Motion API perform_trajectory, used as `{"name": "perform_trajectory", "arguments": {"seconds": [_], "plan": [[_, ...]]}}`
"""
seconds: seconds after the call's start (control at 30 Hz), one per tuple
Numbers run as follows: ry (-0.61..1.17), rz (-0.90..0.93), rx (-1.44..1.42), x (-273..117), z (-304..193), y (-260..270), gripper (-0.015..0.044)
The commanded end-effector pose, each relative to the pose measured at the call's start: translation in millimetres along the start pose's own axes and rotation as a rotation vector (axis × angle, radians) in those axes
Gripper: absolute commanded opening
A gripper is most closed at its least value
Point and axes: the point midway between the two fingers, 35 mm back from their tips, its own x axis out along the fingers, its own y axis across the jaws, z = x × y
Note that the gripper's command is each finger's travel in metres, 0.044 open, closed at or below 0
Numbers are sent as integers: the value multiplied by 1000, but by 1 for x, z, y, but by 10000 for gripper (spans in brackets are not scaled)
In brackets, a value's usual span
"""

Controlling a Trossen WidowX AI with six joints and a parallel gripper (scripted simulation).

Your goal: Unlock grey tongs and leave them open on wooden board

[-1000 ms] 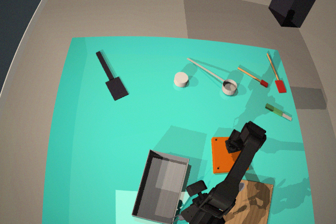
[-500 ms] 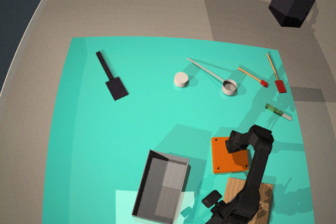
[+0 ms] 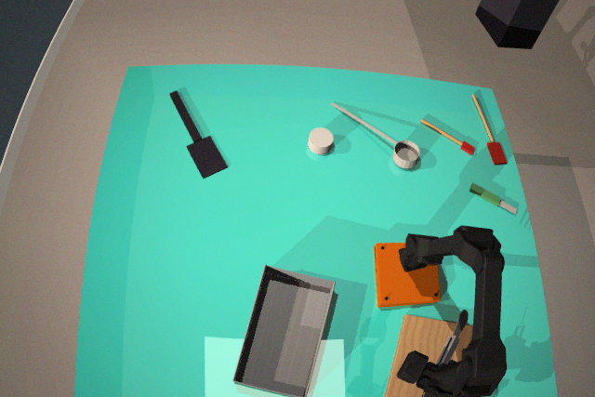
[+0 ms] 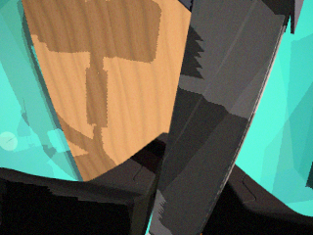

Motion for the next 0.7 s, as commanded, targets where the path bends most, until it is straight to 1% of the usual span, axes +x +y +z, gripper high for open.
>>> {"name": "perform_trajectory", "arguments": {"seconds": [0.0,0.3,0.5,0.67], "plan": [[2,9,-88,0,-12,22,-150],[6,15,-275,-1,-41,65,-150],[3,15,-280,-1,-41,66,-150],[-63,14,-299,-1,-40,68,-150]]}}
